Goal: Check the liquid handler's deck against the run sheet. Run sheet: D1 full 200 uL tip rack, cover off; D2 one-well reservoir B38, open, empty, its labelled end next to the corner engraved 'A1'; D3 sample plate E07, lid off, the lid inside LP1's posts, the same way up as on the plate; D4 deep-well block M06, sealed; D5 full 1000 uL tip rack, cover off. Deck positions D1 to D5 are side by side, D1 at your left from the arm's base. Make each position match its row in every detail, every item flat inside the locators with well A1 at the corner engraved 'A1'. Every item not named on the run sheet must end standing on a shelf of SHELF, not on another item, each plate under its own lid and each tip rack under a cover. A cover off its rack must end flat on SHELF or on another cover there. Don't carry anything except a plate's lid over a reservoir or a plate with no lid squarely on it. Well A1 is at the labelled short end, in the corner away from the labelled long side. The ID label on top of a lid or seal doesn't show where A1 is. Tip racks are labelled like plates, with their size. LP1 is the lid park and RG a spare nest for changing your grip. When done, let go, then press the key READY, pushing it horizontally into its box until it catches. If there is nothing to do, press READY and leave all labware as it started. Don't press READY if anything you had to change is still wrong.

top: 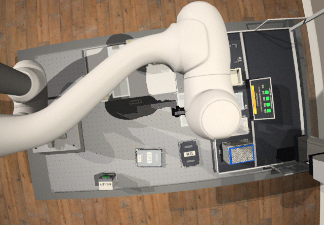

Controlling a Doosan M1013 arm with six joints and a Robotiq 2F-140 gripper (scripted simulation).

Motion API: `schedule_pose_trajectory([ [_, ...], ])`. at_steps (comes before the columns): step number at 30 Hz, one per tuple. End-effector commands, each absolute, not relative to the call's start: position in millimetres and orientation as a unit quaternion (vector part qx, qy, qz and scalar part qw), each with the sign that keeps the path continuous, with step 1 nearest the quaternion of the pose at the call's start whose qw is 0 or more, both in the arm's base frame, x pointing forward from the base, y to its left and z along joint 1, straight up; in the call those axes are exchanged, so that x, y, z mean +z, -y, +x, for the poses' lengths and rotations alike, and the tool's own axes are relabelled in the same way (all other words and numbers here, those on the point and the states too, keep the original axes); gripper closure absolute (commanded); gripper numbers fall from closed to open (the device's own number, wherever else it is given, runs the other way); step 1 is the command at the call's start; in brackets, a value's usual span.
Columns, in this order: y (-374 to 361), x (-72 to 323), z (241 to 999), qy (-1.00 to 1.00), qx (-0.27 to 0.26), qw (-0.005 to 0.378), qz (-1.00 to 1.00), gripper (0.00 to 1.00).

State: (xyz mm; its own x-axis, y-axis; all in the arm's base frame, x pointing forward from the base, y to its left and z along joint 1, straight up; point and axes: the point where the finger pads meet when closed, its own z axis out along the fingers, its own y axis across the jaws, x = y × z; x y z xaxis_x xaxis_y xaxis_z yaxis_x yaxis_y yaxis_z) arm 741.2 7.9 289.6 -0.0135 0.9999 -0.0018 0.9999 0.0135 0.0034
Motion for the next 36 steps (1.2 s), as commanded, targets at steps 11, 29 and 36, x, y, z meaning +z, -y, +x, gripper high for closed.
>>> schedule_pose_trajectory([
  [11, -7.4, 291.0, 794.8, -0.712, 0.001, 0.002, 0.702, 0.9],
  [29, -7.2, 291.2, 817.2, -0.712, 0.001, 0.002, 0.702, 0.9],
  [36, -7.4, 291.0, 792.3, -0.712, 0.001, 0.002, 0.702, 0.9],
])
